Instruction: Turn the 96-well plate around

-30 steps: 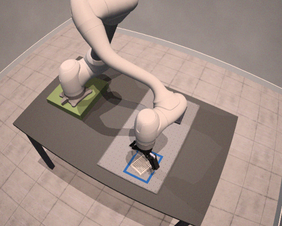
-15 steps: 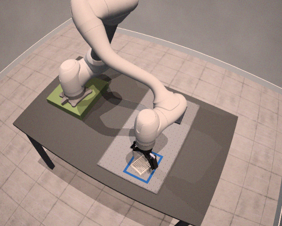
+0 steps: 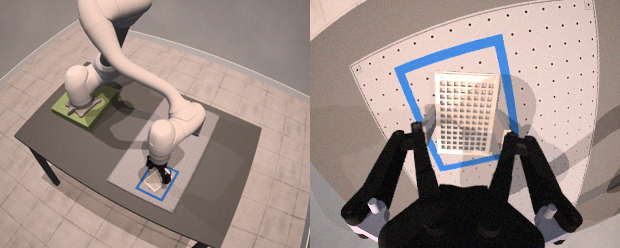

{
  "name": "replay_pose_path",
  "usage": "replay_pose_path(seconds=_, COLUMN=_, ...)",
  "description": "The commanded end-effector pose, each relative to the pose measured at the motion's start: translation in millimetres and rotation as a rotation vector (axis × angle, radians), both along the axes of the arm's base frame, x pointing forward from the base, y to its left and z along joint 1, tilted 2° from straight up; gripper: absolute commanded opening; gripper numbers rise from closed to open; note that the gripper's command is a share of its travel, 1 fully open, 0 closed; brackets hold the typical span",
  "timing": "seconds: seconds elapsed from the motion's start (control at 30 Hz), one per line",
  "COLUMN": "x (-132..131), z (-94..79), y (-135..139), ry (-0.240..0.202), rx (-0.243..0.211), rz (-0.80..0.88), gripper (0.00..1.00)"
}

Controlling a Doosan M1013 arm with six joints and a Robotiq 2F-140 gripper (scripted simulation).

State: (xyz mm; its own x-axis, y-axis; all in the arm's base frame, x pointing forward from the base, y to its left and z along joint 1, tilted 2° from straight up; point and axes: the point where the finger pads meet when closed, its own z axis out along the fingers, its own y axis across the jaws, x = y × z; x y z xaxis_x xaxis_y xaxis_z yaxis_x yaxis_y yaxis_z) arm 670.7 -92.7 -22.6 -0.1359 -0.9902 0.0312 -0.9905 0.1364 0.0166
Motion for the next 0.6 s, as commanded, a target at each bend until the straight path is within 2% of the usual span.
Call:
replay_pose_path(seconds=0.0, x=-0.1, z=-0.2, y=0.1, ry=0.000, rx=0.000, rz=0.000, gripper=0.00)
replay_pose_path(seconds=0.57, x=0.0, z=1.5, y=0.1, ry=0.000, rx=0.000, rz=0.000, gripper=0.00)
